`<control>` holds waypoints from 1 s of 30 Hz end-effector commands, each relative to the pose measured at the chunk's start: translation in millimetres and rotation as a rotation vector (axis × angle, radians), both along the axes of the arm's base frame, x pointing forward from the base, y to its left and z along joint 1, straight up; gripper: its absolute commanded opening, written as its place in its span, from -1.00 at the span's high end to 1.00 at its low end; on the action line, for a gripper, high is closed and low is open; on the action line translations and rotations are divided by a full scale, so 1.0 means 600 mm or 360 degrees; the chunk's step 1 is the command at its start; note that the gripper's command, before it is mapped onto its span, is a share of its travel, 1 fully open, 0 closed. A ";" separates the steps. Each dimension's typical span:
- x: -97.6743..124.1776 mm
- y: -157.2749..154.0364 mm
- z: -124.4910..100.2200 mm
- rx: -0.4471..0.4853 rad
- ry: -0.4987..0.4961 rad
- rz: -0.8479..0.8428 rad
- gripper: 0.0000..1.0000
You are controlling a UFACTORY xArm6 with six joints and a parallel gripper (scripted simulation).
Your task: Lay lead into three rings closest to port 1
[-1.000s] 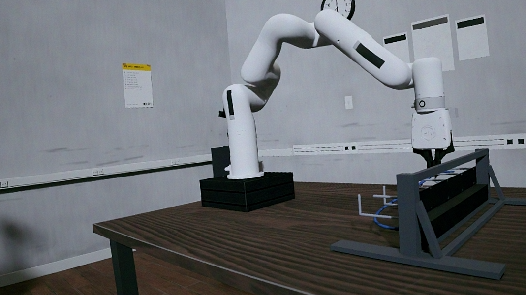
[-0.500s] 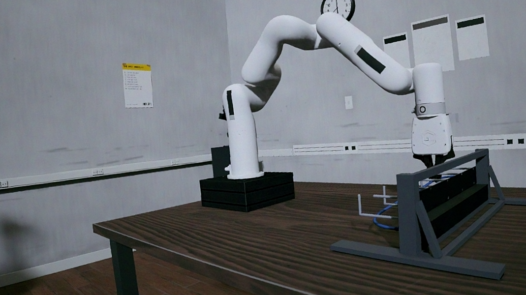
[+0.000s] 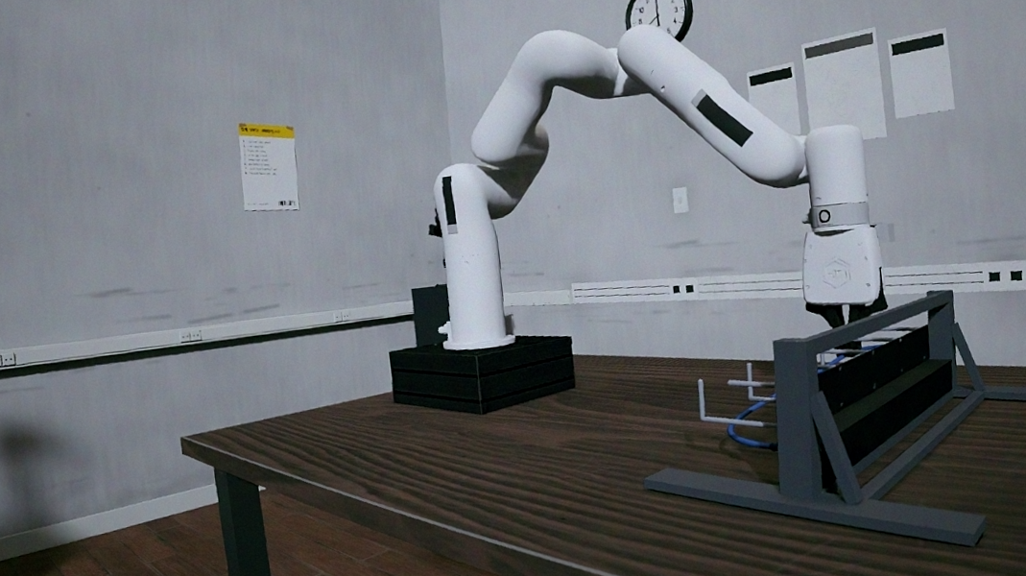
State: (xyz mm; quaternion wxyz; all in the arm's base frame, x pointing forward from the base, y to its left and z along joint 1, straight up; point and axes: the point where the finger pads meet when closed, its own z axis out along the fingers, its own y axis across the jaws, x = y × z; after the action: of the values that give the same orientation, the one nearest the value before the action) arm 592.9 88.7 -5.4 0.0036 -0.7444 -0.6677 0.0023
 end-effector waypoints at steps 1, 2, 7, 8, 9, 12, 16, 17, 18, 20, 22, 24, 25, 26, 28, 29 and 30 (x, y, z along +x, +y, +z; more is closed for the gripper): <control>0.003 0.000 0.004 0.0001 -0.0008 0.0000 1.00; 0.003 0.000 0.004 0.0001 -0.0008 0.0000 1.00; 0.007 0.000 0.004 0.0001 -0.0008 0.0000 1.00; 0.009 0.000 0.004 0.0001 -0.0008 0.0000 1.00; 0.010 0.000 0.004 0.0001 -0.0008 0.0000 1.00; 0.016 -0.001 0.004 0.0001 -0.0008 0.0000 1.00; 0.020 -0.001 0.004 0.0001 -0.0008 0.0000 1.00; 0.023 -0.002 0.004 0.0001 -0.0008 0.0000 1.00; 0.025 -0.002 0.004 0.0001 -0.0008 0.0000 1.00; 0.031 -0.003 0.004 0.0001 -0.0008 0.0000 1.00; 0.036 -0.003 0.004 0.0001 -0.0008 0.0000 1.00; 0.042 -0.004 0.004 0.0001 -0.0008 0.0000 1.00; 0.045 -0.004 0.004 0.0001 -0.0008 0.0000 1.00; 0.047 -0.004 0.004 0.0001 -0.0008 0.0000 1.00; 0.052 -0.005 0.004 0.0001 -0.0008 0.0000 1.00; 0.054 -0.005 0.004 0.0001 -0.0008 0.0000 1.00; 0.054 -0.005 0.004 0.0001 -0.0008 0.0000 1.00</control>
State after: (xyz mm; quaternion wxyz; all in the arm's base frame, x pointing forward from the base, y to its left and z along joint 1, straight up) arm 620.1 85.6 -5.7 0.0034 -0.7444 -0.6677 0.0020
